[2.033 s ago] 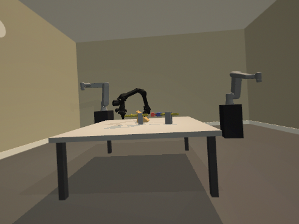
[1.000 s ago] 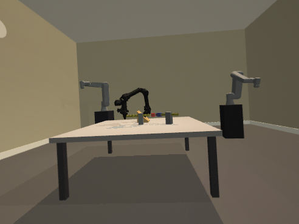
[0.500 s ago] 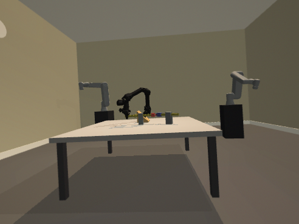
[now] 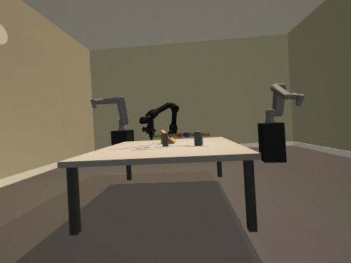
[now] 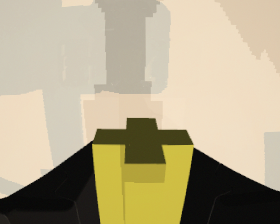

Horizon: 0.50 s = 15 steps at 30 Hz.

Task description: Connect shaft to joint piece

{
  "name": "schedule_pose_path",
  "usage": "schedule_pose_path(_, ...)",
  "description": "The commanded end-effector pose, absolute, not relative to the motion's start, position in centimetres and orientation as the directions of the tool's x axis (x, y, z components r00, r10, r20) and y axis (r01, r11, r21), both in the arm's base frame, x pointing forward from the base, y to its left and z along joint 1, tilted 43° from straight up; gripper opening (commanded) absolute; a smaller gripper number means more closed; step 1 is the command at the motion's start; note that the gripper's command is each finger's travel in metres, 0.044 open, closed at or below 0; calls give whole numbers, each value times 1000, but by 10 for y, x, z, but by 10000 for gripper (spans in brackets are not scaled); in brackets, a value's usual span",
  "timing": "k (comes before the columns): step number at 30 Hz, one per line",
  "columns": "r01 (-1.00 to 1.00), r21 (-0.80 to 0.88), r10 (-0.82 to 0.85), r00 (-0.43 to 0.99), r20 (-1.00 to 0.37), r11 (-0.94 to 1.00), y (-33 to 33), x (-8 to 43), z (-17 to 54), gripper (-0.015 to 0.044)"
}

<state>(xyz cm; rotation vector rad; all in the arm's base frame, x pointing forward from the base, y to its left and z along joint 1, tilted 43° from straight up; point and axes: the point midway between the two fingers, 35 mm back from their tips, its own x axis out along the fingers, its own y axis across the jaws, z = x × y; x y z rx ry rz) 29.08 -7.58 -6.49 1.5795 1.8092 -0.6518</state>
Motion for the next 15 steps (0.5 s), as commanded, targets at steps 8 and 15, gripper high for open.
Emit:
schedule_pose_path(8,987,43,668,-71,-740,154,-70,290,-60,0)
schedule_pose_path(15,987,43,668,-71,-740,154,-70,290,-60,0)
